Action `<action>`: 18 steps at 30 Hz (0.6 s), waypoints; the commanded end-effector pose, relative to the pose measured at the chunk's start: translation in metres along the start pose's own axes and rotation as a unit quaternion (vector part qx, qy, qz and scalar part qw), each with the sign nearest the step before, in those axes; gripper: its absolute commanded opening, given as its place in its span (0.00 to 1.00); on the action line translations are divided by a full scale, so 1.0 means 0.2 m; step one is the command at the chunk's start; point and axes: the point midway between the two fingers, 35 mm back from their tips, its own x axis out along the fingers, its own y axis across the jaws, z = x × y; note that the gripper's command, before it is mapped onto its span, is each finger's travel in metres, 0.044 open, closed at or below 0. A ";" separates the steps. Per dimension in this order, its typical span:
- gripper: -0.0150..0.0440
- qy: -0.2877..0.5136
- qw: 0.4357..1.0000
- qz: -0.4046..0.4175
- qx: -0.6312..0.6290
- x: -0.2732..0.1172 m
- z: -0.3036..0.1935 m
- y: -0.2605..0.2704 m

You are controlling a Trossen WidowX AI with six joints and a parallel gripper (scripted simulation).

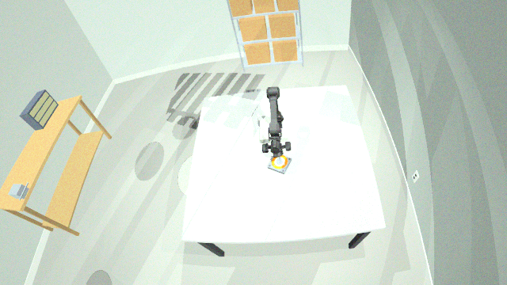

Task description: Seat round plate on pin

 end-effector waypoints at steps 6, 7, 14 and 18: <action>0.25 0.004 1.000 0.003 0.000 0.01 -0.01 0.06; 0.25 0.004 1.000 0.003 0.000 0.01 -0.01 0.06; 0.25 0.004 1.000 0.003 0.000 0.01 -0.01 0.08; 0.25 0.004 1.000 0.003 0.000 0.01 -0.01 0.09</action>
